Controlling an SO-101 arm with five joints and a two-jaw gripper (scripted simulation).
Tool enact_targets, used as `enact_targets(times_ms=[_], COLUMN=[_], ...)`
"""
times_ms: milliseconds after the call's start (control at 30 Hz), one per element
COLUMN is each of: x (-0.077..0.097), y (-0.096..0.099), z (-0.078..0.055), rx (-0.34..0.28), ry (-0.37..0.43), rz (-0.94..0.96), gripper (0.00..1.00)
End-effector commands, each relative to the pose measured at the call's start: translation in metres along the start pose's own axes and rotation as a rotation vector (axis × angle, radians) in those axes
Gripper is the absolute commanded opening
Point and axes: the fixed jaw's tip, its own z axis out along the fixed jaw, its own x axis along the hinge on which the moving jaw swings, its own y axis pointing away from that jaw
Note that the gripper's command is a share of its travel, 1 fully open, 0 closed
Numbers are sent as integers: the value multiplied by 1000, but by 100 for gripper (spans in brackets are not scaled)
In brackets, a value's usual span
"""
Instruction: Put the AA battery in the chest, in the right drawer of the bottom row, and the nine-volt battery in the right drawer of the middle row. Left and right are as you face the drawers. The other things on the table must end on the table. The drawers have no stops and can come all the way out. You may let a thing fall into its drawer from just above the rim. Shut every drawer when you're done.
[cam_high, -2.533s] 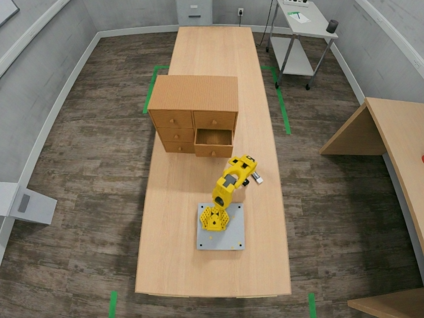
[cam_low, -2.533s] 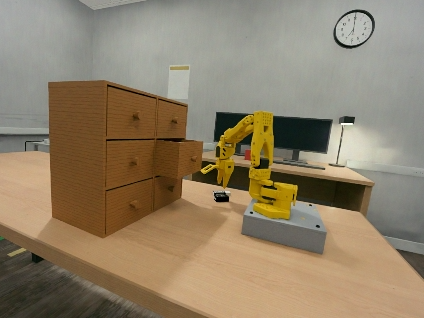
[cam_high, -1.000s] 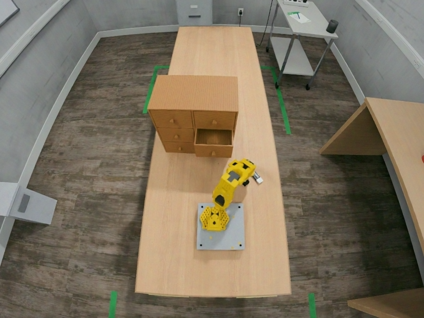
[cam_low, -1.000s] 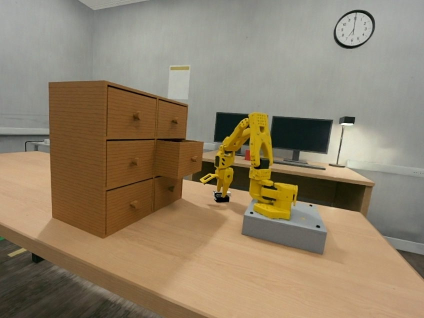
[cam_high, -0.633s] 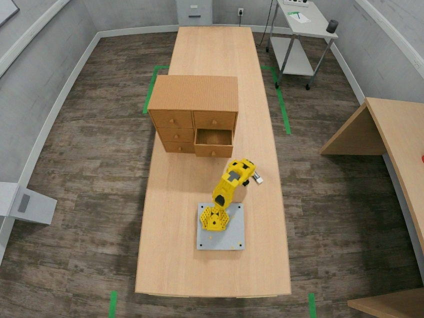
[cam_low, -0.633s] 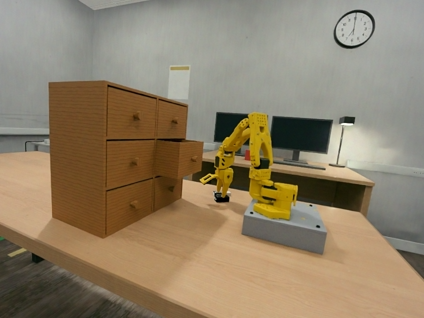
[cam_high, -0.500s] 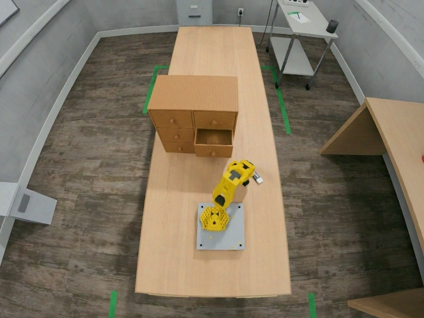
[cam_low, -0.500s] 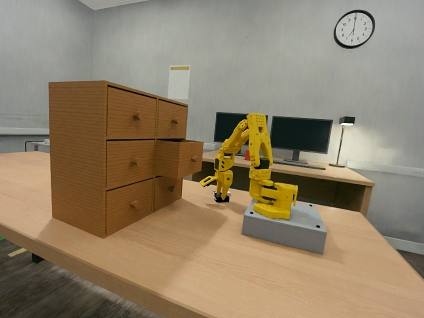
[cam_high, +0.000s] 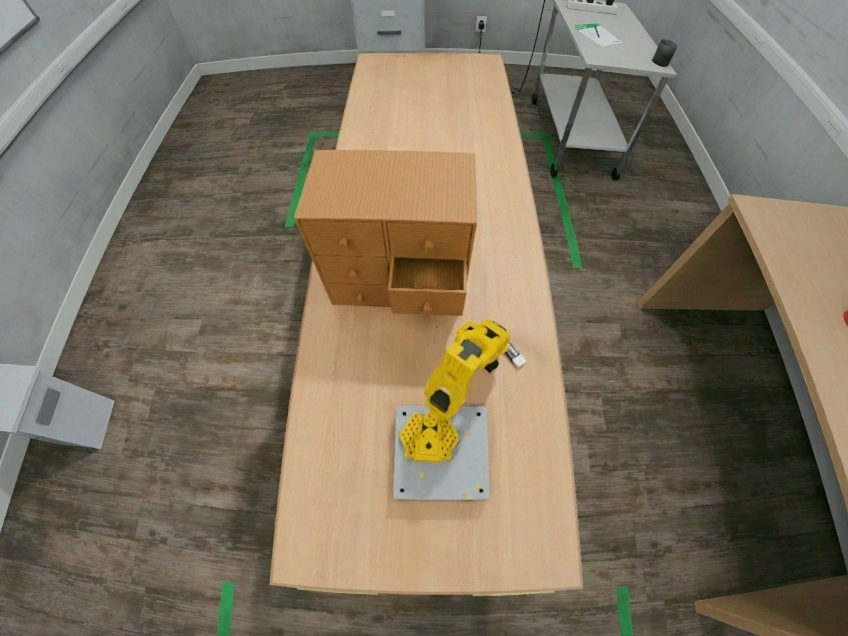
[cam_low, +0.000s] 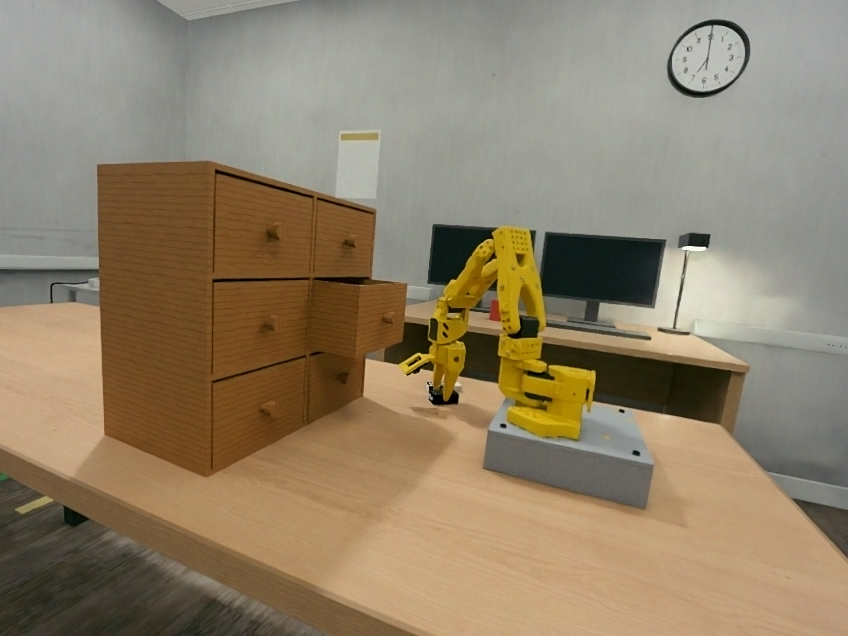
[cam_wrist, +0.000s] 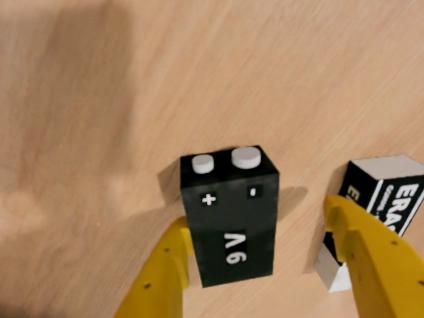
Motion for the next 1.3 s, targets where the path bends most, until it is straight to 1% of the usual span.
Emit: enact_targets(times_ms=[0,1000,1267], x=[1,2,2], y=[5,8,8], z=[4,7,7], rx=[-18,-18,-18], ry=[3,3,3], rz=[-1,-1,-1], gripper=[30,30,24])
